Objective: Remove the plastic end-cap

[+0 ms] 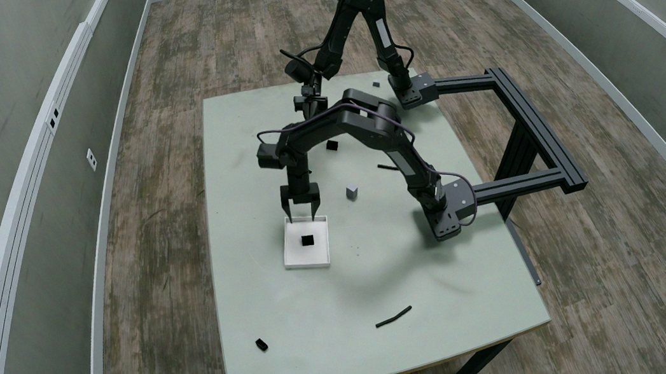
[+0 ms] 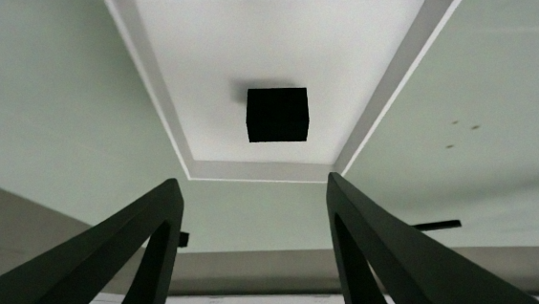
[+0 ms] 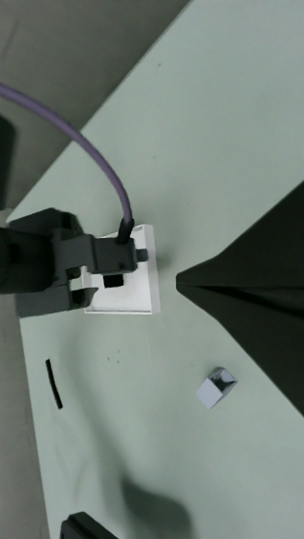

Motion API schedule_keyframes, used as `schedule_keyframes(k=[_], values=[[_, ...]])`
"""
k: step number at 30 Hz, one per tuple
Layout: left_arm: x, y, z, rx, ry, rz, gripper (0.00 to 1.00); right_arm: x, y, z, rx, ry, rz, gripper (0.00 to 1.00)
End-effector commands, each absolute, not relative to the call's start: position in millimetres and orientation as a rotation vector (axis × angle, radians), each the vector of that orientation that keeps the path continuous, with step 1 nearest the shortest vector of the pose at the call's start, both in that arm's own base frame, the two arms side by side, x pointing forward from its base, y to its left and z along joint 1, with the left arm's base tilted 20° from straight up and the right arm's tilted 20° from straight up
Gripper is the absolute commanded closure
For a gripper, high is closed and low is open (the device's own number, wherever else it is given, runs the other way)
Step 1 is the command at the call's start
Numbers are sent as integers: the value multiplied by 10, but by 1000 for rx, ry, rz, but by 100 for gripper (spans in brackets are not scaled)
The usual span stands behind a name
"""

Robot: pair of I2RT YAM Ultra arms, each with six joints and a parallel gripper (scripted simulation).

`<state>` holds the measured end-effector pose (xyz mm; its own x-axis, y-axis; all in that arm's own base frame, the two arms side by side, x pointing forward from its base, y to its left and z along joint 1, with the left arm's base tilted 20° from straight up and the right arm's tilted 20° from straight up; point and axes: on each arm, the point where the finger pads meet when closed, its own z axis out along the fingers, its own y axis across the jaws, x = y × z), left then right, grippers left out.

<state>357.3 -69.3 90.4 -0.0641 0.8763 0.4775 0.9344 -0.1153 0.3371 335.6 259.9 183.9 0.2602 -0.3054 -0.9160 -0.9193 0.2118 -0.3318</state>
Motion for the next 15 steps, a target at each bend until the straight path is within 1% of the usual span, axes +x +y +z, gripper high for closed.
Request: schedule_keyframes(k=[1, 6, 8, 11, 15], values=[[3500, -813, 1128, -2024, -2229, -892, 40, 3425, 2479, 1971, -1267, 1360, 602, 100], [3501, -800, 1201, -1875, -2619, -820, 40, 3628, 2005, 1895, -1064, 1620, 485, 100], [3501, -800, 1201, -1875, -2619, -820, 40, 3628, 2005, 1895, -1064, 1620, 485, 100], [3474, -771, 1318, -1716, -2923, -747, 40, 3753, 1524, 1967, -858, 1773, 359, 100], [3414, -694, 1445, -1508, -3214, -665, 40, 3766, 1034, 2050, -657, 1870, 238, 100]])
